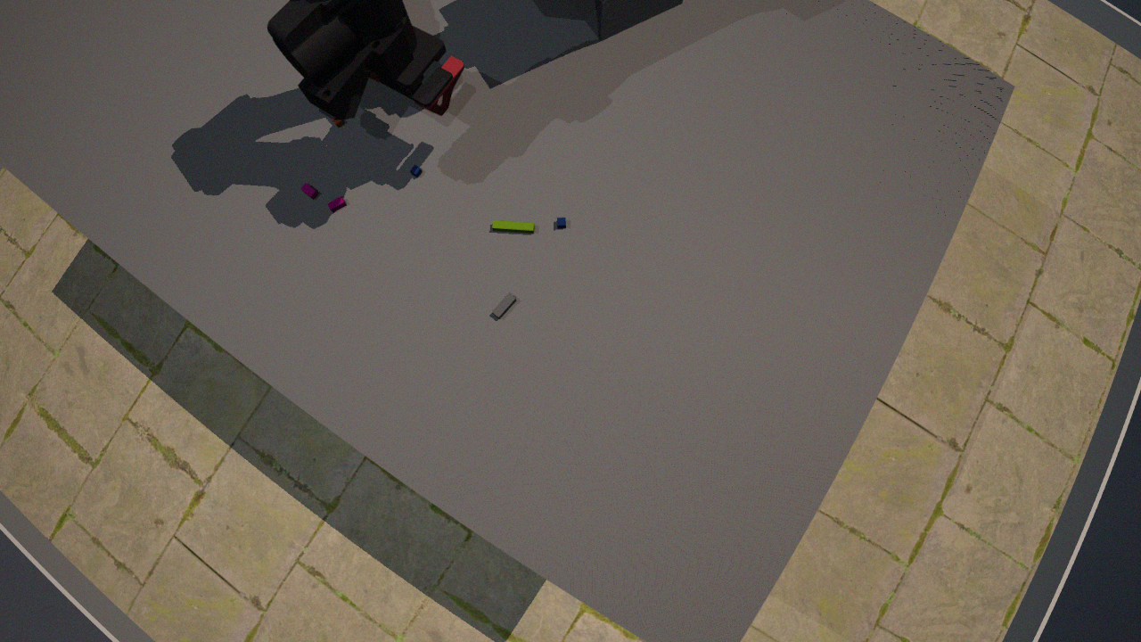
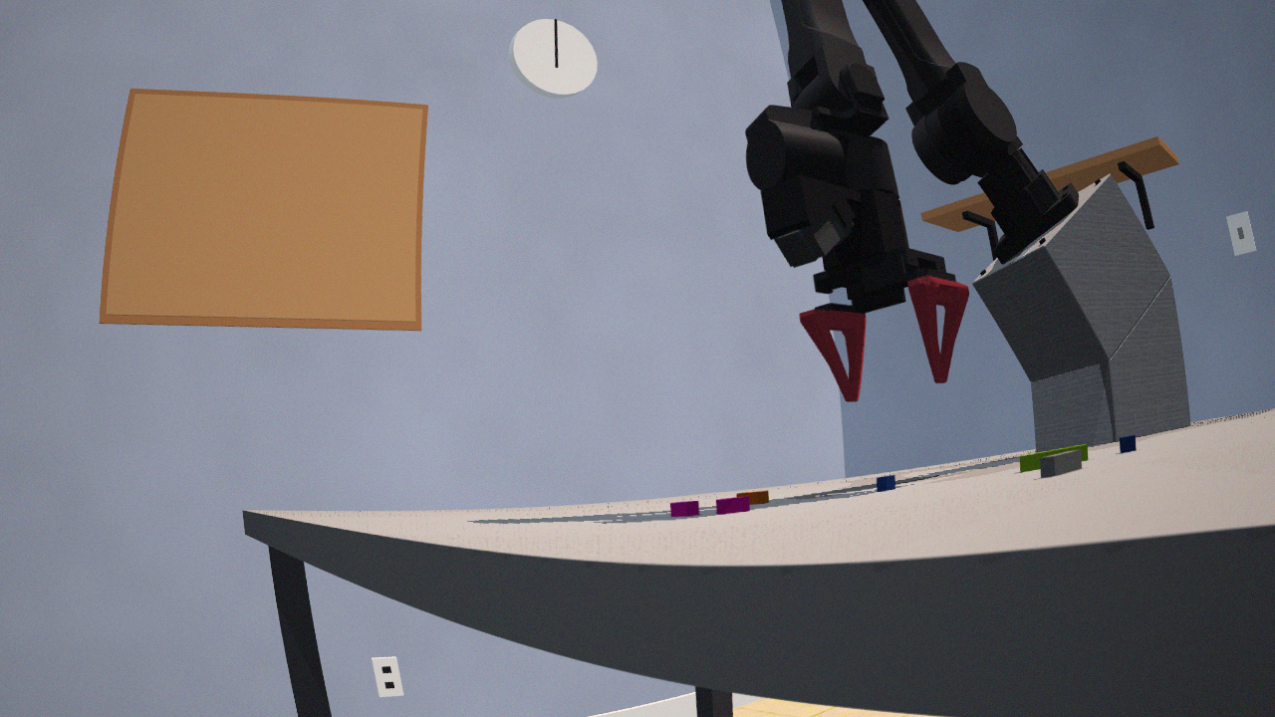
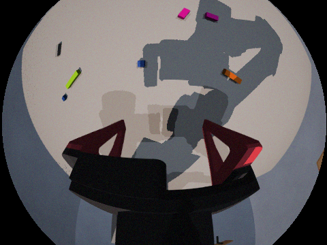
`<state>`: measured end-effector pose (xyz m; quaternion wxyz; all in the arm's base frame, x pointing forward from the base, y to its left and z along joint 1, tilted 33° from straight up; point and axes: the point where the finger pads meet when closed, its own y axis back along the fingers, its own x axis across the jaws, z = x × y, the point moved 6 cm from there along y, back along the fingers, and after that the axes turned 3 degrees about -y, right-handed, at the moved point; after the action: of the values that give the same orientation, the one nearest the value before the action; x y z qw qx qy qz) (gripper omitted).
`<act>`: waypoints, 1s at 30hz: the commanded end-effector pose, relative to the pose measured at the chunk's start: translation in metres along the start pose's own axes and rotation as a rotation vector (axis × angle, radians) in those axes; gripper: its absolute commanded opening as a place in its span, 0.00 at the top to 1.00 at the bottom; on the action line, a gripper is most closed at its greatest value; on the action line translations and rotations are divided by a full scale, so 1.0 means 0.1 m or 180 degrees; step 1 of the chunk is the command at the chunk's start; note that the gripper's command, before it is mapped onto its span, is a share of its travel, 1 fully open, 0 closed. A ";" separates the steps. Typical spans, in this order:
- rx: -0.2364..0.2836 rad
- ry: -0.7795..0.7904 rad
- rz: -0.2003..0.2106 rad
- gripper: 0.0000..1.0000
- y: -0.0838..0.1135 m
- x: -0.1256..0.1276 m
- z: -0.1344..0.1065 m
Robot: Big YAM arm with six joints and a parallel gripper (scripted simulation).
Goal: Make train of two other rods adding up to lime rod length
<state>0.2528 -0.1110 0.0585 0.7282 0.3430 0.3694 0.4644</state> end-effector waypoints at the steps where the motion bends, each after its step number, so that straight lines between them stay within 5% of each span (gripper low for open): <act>1: -0.0029 -0.0015 -0.0001 0.00 0.02 0.01 0.03; 17: -0.0028 -0.0028 0.0000 0.00 0.02 0.01 0.04; 24: -0.0016 -0.0750 0.0009 0.00 0.00 0.03 0.45; 30: -0.0019 -0.0996 0.0009 0.00 0.00 0.04 0.58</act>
<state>0.2948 -0.1191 0.0840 0.7676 0.3887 0.2797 0.4260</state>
